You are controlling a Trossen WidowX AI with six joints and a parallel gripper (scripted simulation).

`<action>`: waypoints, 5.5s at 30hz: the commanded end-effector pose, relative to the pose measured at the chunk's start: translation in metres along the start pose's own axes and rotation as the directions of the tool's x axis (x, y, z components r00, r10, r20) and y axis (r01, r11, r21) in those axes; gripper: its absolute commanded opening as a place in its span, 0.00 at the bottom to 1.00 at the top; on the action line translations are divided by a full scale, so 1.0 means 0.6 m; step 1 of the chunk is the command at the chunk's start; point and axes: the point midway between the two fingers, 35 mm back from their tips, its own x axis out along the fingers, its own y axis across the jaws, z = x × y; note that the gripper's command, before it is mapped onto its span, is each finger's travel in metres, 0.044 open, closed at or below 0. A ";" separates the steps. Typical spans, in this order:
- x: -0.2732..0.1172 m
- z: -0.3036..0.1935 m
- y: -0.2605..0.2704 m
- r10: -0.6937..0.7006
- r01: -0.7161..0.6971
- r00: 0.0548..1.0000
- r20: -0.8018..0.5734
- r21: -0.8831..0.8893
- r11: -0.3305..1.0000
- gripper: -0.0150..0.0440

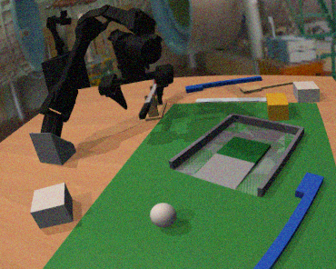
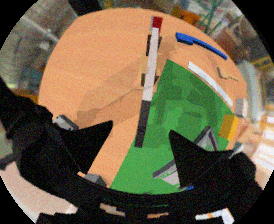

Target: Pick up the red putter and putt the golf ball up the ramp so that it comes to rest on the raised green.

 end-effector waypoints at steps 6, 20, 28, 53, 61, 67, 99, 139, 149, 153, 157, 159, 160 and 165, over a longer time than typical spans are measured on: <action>0.038 -0.008 -0.001 -0.005 0.005 1.000 0.006 0.005 1.000 1.00; 0.067 -0.016 -0.001 -0.005 0.005 1.000 0.006 0.005 1.000 1.00; 0.071 -0.018 -0.001 -0.001 0.001 1.000 0.001 -0.001 1.000 0.87; 0.039 -0.012 -0.005 -0.025 0.025 0.999 -0.020 0.004 1.000 0.25; -0.039 0.008 -0.004 -0.079 0.080 0.995 -0.068 0.019 0.997 0.25; -0.088 0.027 0.006 -0.110 0.113 0.989 -0.096 0.029 0.993 0.25; -0.194 -0.254 0.079 -0.080 0.245 0.969 -0.233 0.944 0.222 0.25; -0.165 -0.423 0.203 0.004 0.212 0.965 -0.261 0.778 -0.591 0.25; -0.144 -0.429 0.202 0.004 0.212 0.965 -0.260 0.778 -0.591 0.25; -0.134 -0.432 0.202 0.004 0.212 0.966 -0.260 0.778 -0.591 0.25; -0.123 -0.434 0.202 0.004 0.212 0.966 -0.260 0.779 -0.591 0.25; -0.119 -0.435 0.202 0.004 0.212 0.966 -0.260 0.779 -0.591 0.25; -0.117 -0.436 0.202 0.004 0.212 0.966 -0.260 0.779 -0.591 0.25; -0.122 -0.434 0.205 0.016 0.218 0.966 -0.258 0.780 -0.586 0.25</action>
